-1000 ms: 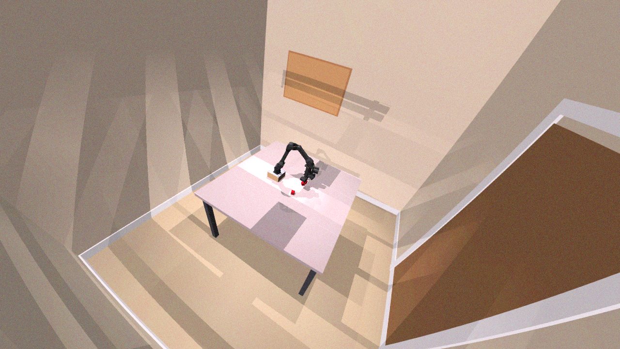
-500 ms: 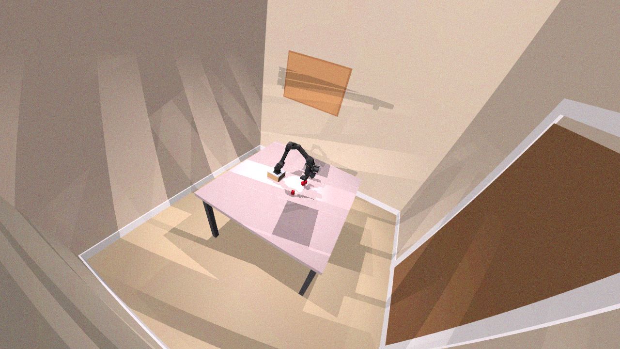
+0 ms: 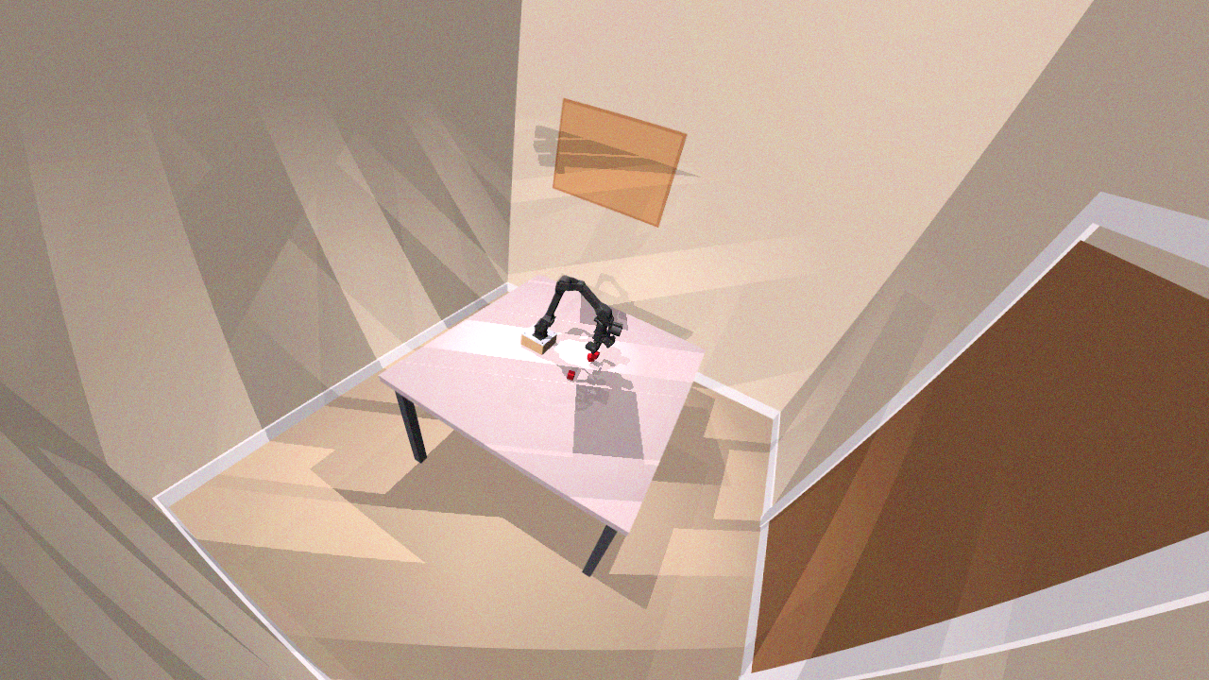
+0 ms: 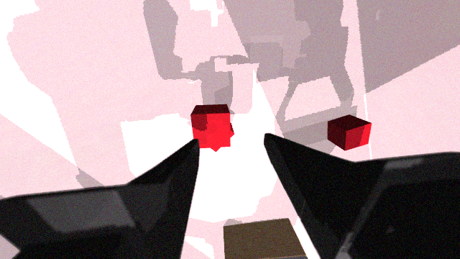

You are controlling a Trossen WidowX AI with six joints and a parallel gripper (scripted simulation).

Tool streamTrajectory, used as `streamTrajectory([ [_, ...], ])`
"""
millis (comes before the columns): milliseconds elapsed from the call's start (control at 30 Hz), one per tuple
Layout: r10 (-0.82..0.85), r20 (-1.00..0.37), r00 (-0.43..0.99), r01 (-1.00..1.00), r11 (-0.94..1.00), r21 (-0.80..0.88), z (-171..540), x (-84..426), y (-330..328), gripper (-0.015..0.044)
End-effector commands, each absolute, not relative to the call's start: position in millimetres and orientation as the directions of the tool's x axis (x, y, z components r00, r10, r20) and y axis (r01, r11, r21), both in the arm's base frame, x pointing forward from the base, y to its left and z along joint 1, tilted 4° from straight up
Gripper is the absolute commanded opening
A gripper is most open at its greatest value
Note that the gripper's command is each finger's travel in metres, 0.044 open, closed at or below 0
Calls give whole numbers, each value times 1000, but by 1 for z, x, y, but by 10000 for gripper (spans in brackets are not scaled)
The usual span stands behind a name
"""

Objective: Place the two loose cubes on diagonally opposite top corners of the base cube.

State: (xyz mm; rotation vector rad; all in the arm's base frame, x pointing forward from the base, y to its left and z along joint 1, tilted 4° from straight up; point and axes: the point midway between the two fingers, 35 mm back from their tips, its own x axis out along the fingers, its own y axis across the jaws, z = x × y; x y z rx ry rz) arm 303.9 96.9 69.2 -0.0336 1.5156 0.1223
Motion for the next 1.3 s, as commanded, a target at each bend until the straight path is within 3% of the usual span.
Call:
streamTrajectory([
  [0, 57, -997, 55, -131, 990, 50, 75, 308, 64, 265],
  [600, 43, -997, 59, -346, 938, 20, 100, 281, -77, 265],
  [833, 44, -997, 58, -356, 934, 20, 99, 279, -81, 265],
  [1067, 44, -997, 58, -356, 934, 20, 40, 282, -79, 265],
  [1267, 44, -997, 58, -356, 934, 20, 35, 282, -78, 265],
])
